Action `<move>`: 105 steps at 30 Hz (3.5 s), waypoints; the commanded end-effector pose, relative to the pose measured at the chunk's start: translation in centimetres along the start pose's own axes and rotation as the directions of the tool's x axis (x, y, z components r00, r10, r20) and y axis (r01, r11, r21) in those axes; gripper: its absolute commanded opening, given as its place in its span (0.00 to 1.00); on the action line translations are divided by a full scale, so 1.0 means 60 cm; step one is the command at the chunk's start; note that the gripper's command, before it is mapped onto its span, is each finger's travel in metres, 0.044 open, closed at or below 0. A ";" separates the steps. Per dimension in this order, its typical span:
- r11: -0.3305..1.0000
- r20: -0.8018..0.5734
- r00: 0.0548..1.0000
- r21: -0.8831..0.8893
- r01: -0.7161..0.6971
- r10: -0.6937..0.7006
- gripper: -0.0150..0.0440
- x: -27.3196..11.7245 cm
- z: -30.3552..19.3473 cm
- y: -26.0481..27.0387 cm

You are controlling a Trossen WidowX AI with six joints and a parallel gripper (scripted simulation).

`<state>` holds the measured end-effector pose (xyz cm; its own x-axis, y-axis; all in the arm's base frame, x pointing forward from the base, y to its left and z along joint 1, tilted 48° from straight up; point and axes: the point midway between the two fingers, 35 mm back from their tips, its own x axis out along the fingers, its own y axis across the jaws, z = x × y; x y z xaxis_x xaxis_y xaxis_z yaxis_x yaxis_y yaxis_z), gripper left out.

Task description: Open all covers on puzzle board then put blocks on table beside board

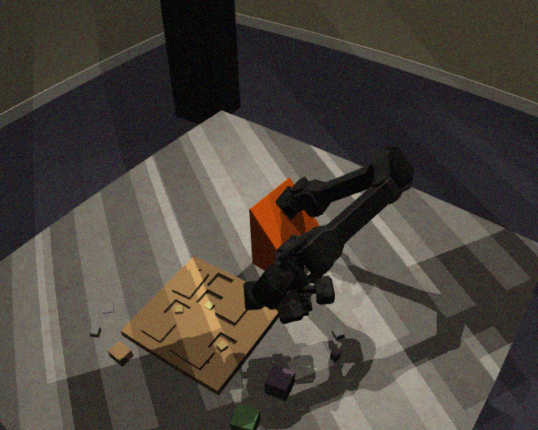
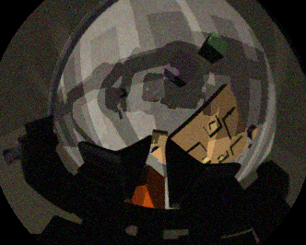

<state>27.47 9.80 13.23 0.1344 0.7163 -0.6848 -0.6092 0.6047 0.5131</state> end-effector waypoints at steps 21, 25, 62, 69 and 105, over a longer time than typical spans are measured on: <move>1.000 0.010 1.000 -0.013 -0.006 0.007 0.39 0.034 0.019 0.022; 1.000 0.009 1.000 -0.013 -0.006 0.006 0.39 0.045 0.020 0.021; 1.000 0.014 1.000 -0.012 -0.009 0.009 0.39 0.145 0.021 0.026; 1.000 0.017 1.000 -0.011 -0.012 0.012 0.39 0.164 0.019 0.030; 1.000 0.019 1.000 -0.018 -0.010 0.010 1.00 0.130 0.023 0.028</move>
<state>28.33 17.63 8.22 0.1296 0.7253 -0.6761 -0.6143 0.5940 0.5194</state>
